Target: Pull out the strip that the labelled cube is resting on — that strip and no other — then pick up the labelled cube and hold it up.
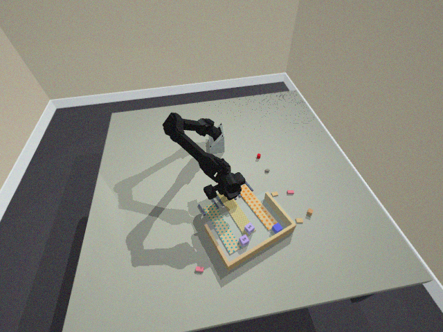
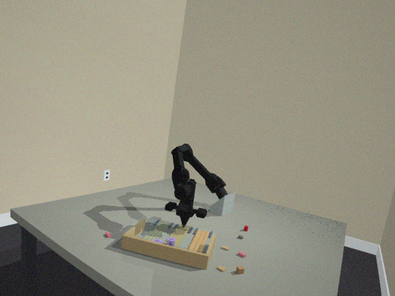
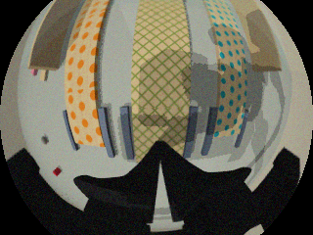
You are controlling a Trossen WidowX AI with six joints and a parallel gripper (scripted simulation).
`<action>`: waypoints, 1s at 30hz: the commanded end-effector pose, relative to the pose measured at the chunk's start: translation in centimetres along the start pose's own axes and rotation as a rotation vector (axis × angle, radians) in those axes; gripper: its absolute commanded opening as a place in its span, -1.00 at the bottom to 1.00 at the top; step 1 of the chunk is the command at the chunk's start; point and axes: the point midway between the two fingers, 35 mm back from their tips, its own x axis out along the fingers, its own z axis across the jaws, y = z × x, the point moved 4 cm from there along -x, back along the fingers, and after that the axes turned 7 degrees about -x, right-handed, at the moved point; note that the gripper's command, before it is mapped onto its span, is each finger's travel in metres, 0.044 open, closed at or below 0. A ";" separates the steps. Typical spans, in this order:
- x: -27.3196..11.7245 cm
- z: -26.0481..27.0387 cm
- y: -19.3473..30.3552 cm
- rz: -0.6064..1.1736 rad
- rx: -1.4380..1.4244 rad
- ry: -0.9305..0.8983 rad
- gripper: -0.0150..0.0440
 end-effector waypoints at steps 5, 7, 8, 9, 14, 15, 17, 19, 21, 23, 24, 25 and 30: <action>0.5 0.3 1.8 0.020 -0.015 0.000 -0.49; 0.5 0.4 2.1 0.020 -0.015 0.000 -0.49; 0.5 0.4 2.2 0.020 -0.016 0.000 -0.49; 0.5 0.4 2.4 0.020 -0.016 0.000 -0.49; 0.5 0.5 3.1 0.020 -0.016 0.000 -0.49; 0.5 0.5 3.2 0.021 -0.016 0.000 -0.49; 0.5 0.5 3.5 0.021 -0.016 0.000 -0.49; 0.5 0.5 3.8 0.021 -0.016 0.000 -0.49; 0.5 0.6 4.1 0.021 -0.016 0.000 -0.49; 0.5 0.6 4.4 0.021 -0.016 0.000 -0.49; 0.5 0.6 4.5 0.021 -0.016 0.000 -0.49; 0.5 0.6 4.7 0.021 -0.016 0.000 -0.49; 0.5 0.7 5.5 0.021 -0.017 0.000 -0.49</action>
